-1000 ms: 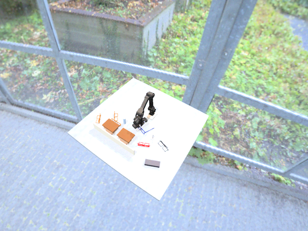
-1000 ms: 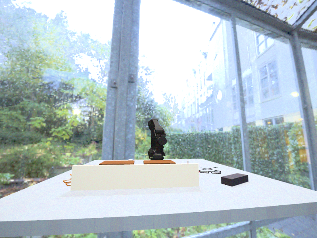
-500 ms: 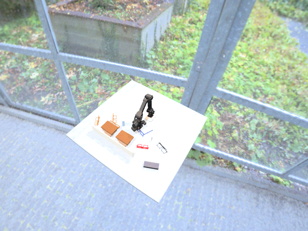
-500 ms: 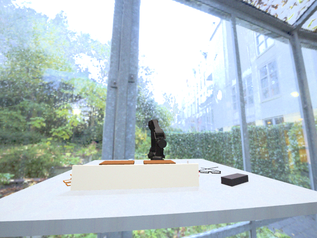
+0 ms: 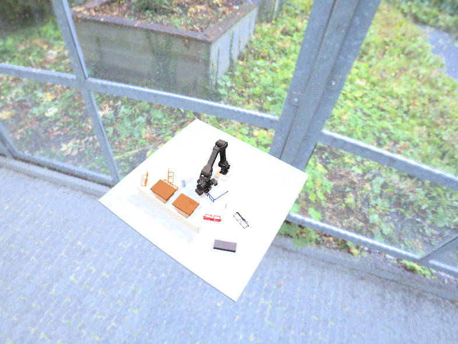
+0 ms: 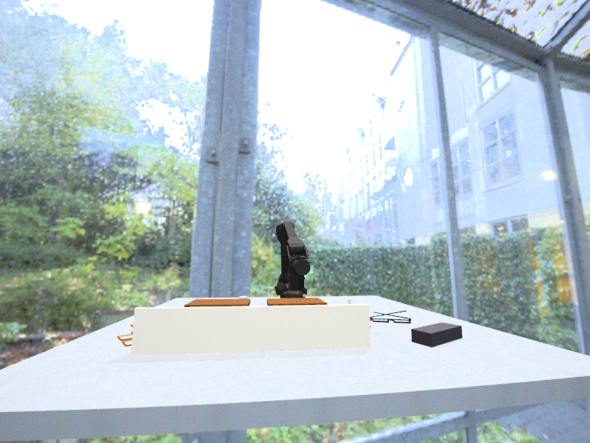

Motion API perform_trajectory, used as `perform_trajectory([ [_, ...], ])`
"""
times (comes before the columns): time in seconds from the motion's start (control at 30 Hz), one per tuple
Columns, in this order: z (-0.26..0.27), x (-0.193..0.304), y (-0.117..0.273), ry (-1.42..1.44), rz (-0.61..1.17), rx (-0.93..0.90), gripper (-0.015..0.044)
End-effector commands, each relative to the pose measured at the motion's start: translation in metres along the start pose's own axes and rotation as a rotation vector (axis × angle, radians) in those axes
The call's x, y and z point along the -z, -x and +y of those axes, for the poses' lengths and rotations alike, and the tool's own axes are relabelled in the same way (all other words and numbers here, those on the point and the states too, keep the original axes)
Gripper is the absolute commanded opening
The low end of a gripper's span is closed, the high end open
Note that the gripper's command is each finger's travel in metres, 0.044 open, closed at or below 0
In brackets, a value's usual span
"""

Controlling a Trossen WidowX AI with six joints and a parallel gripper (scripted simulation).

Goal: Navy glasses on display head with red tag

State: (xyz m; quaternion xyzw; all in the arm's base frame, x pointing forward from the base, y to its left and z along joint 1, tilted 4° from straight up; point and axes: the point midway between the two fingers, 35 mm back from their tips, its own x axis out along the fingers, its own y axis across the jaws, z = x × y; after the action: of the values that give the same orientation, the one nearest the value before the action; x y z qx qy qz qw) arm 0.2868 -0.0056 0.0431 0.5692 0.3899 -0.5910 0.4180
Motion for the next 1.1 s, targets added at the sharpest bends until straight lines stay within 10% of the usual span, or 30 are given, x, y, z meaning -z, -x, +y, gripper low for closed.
perform_trajectory([
  [0.0,0.000,0.000,0.001,0.000,0.000,0.001,0.0000],
  [1.07,0.009,-0.008,0.101,0.146,0.024,0.009,0.0000],
])
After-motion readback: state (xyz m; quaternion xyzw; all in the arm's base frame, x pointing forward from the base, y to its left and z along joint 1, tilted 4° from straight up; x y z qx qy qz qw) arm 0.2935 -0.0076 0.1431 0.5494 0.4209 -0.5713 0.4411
